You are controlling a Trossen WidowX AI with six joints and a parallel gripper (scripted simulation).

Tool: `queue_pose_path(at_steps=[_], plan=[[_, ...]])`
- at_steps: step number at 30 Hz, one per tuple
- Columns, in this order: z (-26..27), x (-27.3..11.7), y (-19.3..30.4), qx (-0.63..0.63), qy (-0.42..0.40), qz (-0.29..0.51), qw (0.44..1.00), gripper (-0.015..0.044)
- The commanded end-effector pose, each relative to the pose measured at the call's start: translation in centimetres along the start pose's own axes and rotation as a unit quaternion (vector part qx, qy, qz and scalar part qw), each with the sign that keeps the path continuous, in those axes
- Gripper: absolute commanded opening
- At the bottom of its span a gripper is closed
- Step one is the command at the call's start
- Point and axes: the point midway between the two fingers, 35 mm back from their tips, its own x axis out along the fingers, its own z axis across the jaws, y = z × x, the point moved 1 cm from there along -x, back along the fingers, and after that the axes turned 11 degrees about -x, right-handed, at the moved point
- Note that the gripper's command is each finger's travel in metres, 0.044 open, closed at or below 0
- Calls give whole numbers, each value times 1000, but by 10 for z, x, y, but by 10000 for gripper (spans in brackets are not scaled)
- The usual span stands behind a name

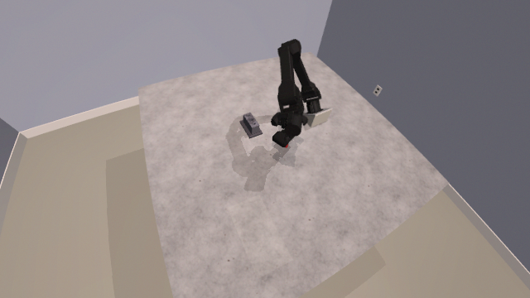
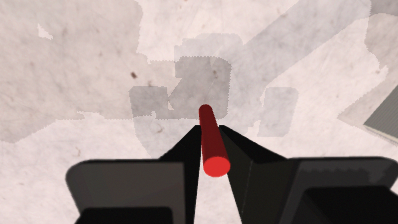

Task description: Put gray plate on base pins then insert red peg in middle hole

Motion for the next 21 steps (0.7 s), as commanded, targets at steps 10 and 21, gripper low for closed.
queue_pose_path(at_steps=[10,21], plan=[[5,-41,0,4,-4,3,1000,0],[6,-56,-7,0,-3,2,1000,0]])
